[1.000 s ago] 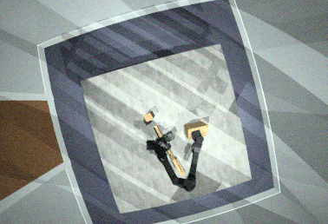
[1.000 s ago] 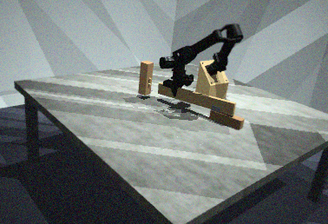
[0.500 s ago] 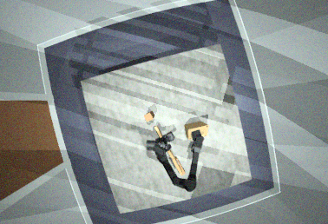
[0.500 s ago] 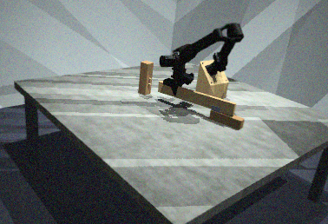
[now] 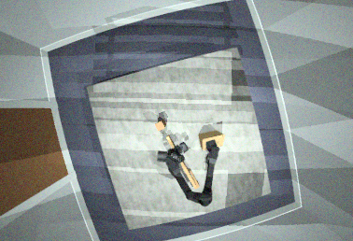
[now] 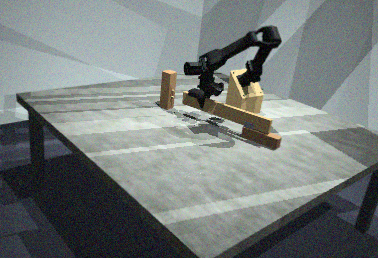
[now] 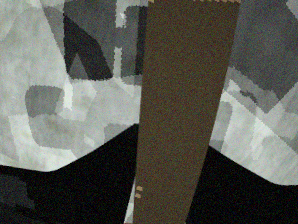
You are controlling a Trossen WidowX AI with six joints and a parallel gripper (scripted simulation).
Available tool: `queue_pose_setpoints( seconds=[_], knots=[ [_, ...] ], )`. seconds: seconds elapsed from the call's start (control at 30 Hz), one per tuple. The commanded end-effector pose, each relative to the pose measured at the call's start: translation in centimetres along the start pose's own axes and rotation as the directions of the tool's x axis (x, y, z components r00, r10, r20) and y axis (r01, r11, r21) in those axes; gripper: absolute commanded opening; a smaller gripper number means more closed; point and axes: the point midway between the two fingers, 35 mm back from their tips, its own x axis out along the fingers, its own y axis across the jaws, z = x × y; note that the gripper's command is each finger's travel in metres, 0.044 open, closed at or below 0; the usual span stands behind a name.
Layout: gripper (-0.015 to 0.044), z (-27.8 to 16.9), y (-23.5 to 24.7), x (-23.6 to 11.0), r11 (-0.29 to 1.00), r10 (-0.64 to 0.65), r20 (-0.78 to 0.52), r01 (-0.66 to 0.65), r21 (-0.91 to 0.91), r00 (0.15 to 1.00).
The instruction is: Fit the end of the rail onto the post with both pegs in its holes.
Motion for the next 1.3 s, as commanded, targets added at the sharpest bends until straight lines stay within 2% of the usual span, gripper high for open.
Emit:
queue_pose_setpoints(
  seconds=[0.0, 1.27],
  knots=[
    [0.0000, -0.05, -0.39, -0.44, 1.000, -0.016, -0.001, 0.016, -0.002, 1.000],
    [0.0000, -0.05, 0.01, 0.01, 1.000, -0.016, -0.001, 0.016, -0.001, 1.000]
  ],
)
